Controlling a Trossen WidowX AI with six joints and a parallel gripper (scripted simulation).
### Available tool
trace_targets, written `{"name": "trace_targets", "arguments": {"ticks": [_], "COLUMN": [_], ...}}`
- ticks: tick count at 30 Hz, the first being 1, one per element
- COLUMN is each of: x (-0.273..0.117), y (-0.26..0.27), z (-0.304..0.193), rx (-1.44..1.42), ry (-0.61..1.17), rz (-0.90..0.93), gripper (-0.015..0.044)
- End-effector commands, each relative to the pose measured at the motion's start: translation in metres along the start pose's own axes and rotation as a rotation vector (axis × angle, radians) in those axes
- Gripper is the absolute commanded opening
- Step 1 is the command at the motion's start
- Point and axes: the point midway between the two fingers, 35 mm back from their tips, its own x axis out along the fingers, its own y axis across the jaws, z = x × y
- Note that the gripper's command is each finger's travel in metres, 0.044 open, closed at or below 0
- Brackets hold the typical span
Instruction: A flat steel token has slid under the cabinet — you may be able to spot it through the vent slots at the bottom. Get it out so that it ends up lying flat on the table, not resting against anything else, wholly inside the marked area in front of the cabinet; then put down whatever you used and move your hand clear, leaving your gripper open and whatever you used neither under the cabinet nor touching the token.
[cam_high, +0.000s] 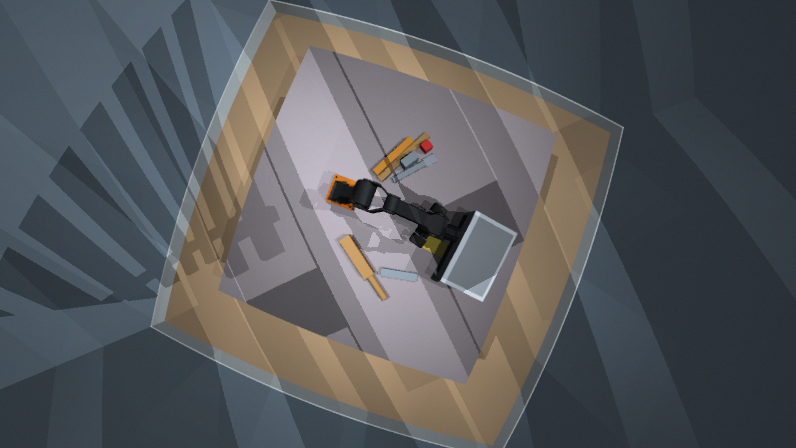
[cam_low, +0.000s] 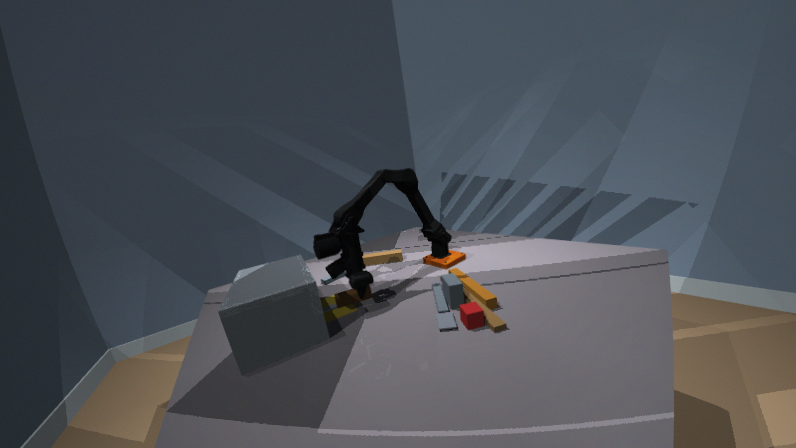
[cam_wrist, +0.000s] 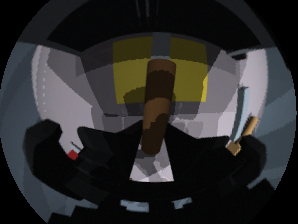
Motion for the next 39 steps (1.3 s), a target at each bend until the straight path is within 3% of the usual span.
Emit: {"name": "trace_targets", "arguments": {"ticks": [1,39], "x": [0.001,0.001], "y": [-0.001,0.001], "z": [-0.005,-0.043], "rx": [0.004,0.004], "ry": [0.002,0.004], "rz": [-0.005,-0.005], "gripper": [0.0,0.0]}}
